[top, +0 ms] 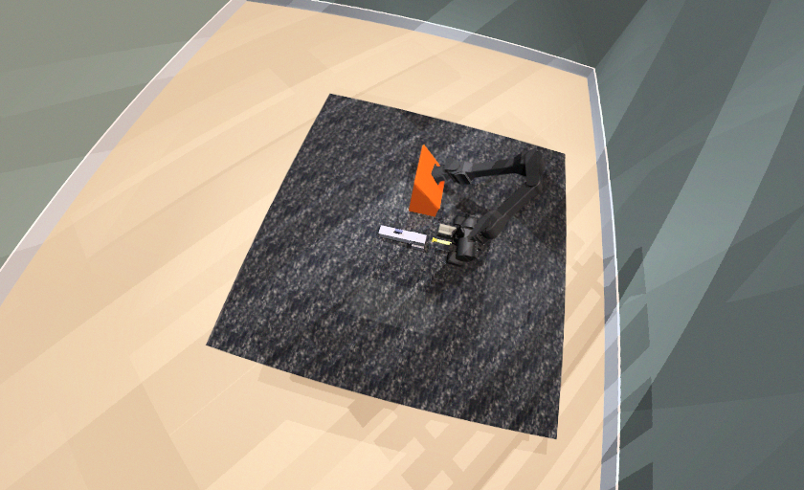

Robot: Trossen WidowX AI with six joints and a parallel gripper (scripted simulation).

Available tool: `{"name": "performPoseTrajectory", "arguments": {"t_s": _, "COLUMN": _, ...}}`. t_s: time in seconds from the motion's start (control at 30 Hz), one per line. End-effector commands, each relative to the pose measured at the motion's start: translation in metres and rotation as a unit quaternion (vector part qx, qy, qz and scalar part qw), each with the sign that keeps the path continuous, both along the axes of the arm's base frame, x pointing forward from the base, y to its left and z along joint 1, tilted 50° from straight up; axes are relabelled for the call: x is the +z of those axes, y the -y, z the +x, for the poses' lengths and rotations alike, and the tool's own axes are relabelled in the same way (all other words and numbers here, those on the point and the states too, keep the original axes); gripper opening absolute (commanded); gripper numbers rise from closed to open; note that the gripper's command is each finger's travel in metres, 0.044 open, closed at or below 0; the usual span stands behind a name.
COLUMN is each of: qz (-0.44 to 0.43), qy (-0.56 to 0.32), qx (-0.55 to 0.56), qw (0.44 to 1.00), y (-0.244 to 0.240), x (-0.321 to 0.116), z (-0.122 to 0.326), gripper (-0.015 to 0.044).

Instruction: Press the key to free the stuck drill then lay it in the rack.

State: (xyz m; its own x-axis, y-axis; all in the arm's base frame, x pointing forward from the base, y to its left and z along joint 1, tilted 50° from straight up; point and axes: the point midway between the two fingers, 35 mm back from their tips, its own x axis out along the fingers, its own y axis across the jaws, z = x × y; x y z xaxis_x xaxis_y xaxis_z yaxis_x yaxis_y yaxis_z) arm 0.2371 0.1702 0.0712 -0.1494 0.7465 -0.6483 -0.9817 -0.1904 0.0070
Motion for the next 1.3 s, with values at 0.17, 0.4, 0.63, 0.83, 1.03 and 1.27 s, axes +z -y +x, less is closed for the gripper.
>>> {"name": "performPoseTrajectory", "arguments": {"t_s": 0.17, "qz": 0.001, "qy": 0.002, "qx": 0.002, "qw": 1.000, "y": 0.005, "x": 0.004, "z": 0.001, "gripper": 0.0000}}
{"name": "performPoseTrajectory", "arguments": {"t_s": 0.4, "qz": 0.001, "qy": 0.002, "qx": 0.002, "qw": 1.000, "y": 0.009, "x": 0.007, "z": 0.002, "gripper": 0.0000}}
{"name": "performPoseTrajectory", "arguments": {"t_s": 0.63, "qz": 0.001, "qy": 0.002, "qx": 0.002, "qw": 1.000, "y": 0.013, "x": 0.010, "z": 0.002, "gripper": 0.0000}}
{"name": "performPoseTrajectory", "arguments": {"t_s": 0.83, "qz": 0.001, "qy": 0.002, "qx": 0.002, "qw": 1.000, "y": 0.016, "x": 0.012, "z": 0.003, "gripper": 0.0000}}
{"name": "performPoseTrajectory", "arguments": {"t_s": 1.03, "qz": 0.001, "qy": 0.002, "qx": 0.002, "qw": 1.000, "y": 0.017, "x": 0.014, "z": 0.002, "gripper": 0.0000}}
{"name": "performPoseTrajectory", "arguments": {"t_s": 1.27, "qz": 0.001, "qy": 0.002, "qx": 0.002, "qw": 1.000, "y": 0.017, "x": 0.016, "z": -0.012, "gripper": 0.0000}}
